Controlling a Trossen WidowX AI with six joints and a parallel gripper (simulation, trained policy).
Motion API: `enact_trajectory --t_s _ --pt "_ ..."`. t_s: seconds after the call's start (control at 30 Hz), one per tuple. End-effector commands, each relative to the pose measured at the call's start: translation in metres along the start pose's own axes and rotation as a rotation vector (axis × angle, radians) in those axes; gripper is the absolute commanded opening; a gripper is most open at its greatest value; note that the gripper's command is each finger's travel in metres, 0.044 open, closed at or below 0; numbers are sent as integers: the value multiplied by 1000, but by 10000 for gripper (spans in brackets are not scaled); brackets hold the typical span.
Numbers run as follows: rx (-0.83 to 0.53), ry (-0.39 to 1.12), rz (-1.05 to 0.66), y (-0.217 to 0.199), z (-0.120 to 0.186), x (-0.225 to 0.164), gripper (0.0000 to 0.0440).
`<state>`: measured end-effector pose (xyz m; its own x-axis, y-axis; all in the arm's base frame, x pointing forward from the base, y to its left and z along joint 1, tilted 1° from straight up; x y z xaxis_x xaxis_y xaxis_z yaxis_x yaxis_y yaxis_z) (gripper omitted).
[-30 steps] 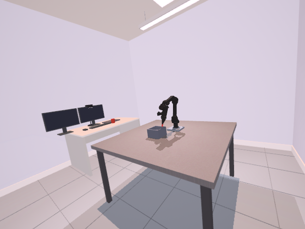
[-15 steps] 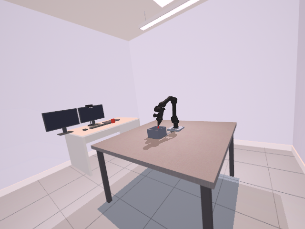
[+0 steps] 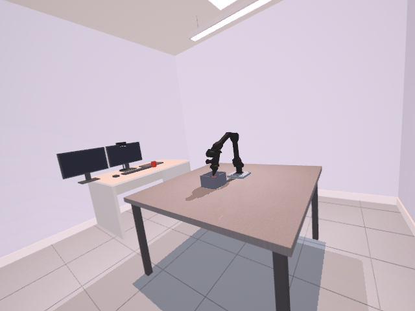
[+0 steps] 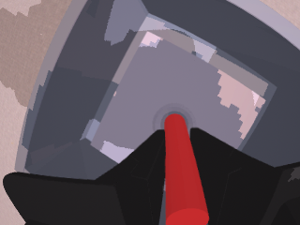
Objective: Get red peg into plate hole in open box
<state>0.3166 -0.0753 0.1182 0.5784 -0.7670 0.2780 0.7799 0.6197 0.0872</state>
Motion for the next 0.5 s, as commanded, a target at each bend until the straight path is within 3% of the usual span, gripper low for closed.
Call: enact_trajectory --t_s 0.0,0.1,0.47 --pt "-9 17 18 0 -8 2 108" --pt "-25 33 38 -1 -12 3 145" --pt "-32 34 86 10 -12 25 134"
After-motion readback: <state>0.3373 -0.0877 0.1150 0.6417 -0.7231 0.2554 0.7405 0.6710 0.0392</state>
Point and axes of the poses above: the point midway between the two fingers, 35 mm back from their tips, its own z axis back along the fingers, its own y axis across the jaws, x = y × z, the point moved 2 cm from there along z, back along the fingers, and after that the axes turned 11 degrees about z, right-handed, at the moved point
